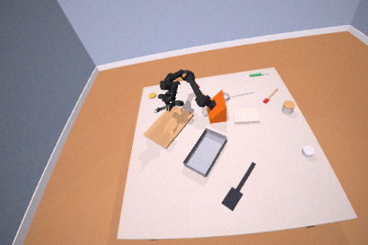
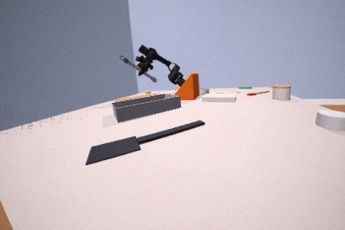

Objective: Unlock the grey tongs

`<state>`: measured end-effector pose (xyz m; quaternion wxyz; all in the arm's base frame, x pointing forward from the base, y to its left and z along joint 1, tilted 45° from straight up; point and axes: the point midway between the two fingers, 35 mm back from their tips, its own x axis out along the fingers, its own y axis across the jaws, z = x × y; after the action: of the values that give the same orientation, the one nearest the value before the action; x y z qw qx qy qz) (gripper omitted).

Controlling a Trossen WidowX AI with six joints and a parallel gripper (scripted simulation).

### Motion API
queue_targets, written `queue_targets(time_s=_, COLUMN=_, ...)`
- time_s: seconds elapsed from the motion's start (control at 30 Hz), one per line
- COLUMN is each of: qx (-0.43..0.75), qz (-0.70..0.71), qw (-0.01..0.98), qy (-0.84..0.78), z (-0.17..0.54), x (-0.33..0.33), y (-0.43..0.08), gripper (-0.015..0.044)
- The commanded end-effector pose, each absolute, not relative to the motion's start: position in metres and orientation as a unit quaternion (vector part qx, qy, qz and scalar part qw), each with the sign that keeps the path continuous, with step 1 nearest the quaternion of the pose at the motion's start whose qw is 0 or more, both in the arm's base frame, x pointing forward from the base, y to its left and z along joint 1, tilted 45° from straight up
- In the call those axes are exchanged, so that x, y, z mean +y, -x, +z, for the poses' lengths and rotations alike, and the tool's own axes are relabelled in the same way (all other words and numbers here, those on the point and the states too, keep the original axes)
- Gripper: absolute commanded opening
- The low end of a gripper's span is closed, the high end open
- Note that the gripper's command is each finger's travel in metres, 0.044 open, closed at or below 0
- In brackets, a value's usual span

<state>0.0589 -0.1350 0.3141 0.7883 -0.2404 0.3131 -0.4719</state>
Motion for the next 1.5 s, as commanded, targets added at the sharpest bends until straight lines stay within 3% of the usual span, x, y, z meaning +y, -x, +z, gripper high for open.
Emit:
queue_targets(time_s=0.0, qx=0.331, qz=-0.475, qw=0.783, qy=0.228, z=0.316, x=-0.137, y=-0.063, gripper=-0.015)
queue_targets(time_s=1.13, qx=0.536, qz=-0.487, qw=0.688, qy=0.039, z=0.306, x=-0.153, y=-0.065, gripper=-0.015)
queue_targets(time_s=1.47, qx=0.54, qz=-0.488, qw=0.685, qy=0.033, z=0.306, x=-0.153, y=-0.065, gripper=-0.015)
